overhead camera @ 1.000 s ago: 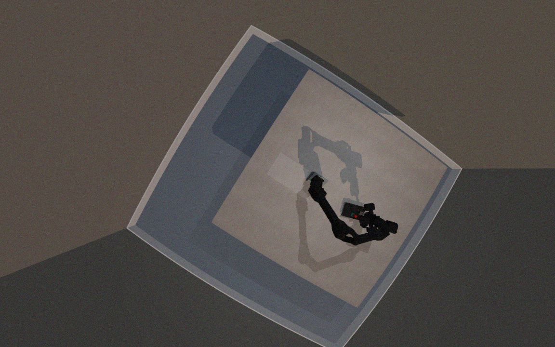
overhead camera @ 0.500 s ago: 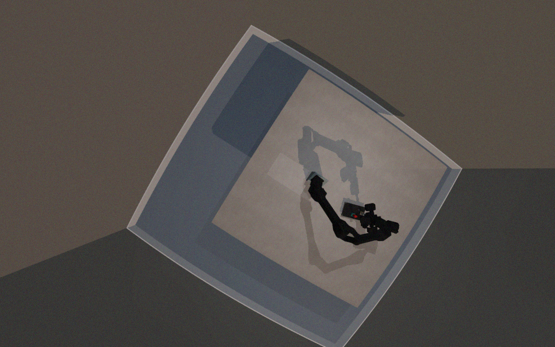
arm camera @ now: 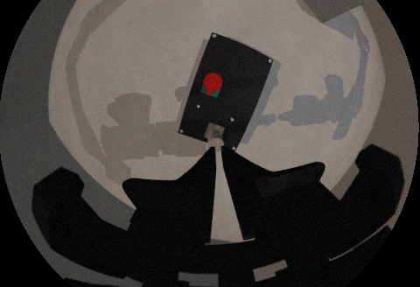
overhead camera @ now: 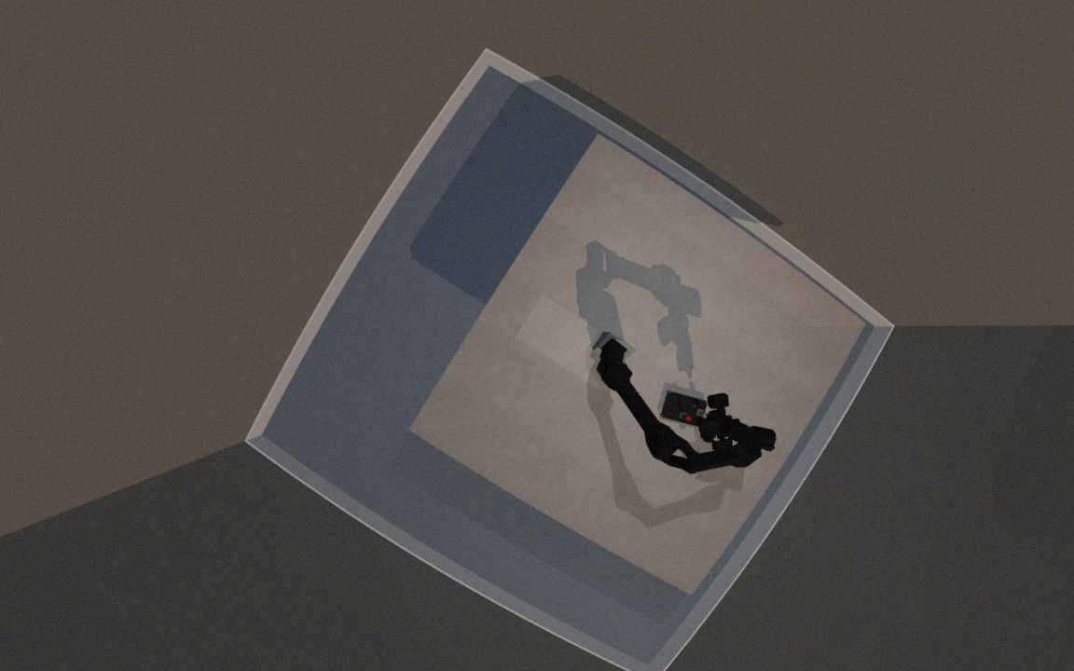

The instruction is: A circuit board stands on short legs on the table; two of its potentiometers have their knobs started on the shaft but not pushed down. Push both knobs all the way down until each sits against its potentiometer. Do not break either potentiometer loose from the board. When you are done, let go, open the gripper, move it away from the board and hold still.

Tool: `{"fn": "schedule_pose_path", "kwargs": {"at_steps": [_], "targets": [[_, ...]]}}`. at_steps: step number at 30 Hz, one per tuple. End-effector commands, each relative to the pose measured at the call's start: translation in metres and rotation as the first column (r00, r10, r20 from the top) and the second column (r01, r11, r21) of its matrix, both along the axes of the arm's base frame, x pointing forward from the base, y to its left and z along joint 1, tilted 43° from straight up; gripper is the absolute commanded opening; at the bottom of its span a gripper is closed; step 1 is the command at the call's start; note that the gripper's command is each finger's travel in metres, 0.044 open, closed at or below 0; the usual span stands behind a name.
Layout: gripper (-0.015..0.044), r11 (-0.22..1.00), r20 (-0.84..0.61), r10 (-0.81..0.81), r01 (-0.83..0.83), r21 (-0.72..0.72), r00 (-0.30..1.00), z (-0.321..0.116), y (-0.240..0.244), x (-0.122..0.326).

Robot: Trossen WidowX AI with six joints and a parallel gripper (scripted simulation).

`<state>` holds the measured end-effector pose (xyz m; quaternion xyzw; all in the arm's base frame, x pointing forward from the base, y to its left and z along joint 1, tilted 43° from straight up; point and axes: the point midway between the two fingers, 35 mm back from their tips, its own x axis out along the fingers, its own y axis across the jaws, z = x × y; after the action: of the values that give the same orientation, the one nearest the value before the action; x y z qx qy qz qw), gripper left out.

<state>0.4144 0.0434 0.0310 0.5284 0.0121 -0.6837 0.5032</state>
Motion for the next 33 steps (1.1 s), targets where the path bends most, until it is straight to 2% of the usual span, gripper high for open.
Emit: {"fn": "schedule_pose_path", "kwargs": {"at_steps": [1,7,14,23,33], "targets": [[0.0105,1.000,-0.001,-0.002,0.002,0.000,1.000,-0.001,-0.002,0.000],[0.0263,1.000,-0.002,-0.001,0.001,0.002,1.000,0.001,0.000,-0.007],[0.0440,1.000,-0.014,0.006,-0.006,0.010,1.000,0.016,0.011,-0.082],[0.0440,1.000,-0.007,-0.006,0.006,0.006,1.000,0.019,-0.003,-0.185],[0.0440,1.000,-0.006,-0.007,0.007,0.005,1.000,0.019,-0.006,-0.193]]}}
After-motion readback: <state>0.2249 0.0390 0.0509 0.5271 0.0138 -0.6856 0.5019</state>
